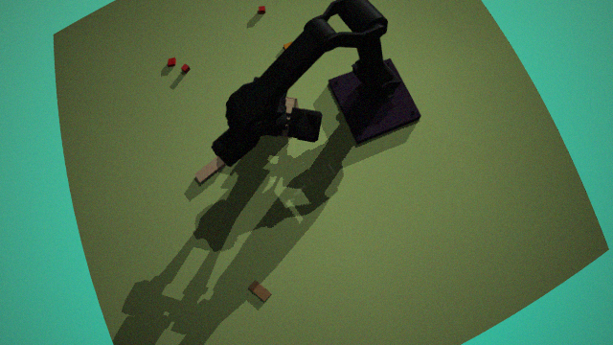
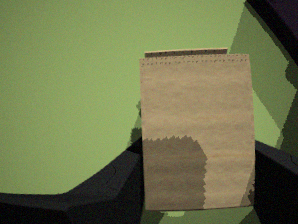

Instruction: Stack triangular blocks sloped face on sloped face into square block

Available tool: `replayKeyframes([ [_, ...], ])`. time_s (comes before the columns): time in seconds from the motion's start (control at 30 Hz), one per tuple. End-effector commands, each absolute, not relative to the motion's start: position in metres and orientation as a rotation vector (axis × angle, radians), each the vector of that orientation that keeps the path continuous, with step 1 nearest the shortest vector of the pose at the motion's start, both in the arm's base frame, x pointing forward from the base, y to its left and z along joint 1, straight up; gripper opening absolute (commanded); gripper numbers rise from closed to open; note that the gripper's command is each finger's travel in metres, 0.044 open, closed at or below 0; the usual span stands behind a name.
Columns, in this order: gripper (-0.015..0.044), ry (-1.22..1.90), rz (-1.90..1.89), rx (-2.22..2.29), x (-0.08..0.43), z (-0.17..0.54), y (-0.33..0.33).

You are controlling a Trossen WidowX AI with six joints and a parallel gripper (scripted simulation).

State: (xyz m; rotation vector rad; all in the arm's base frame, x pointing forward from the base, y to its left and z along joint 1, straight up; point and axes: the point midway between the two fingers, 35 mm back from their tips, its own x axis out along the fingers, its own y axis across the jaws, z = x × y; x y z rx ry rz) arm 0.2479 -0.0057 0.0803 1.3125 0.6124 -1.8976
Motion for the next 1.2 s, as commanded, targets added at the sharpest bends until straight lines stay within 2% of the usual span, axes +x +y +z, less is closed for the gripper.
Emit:
replayKeyframes([
  [0.0, 0.0000, 0.611, -1.894, 1.308, 0.248, 0.080, -0.007],
  [1.17, 0.0000, 0.610, -1.893, 1.307, 0.244, 0.063, -0.012],
])
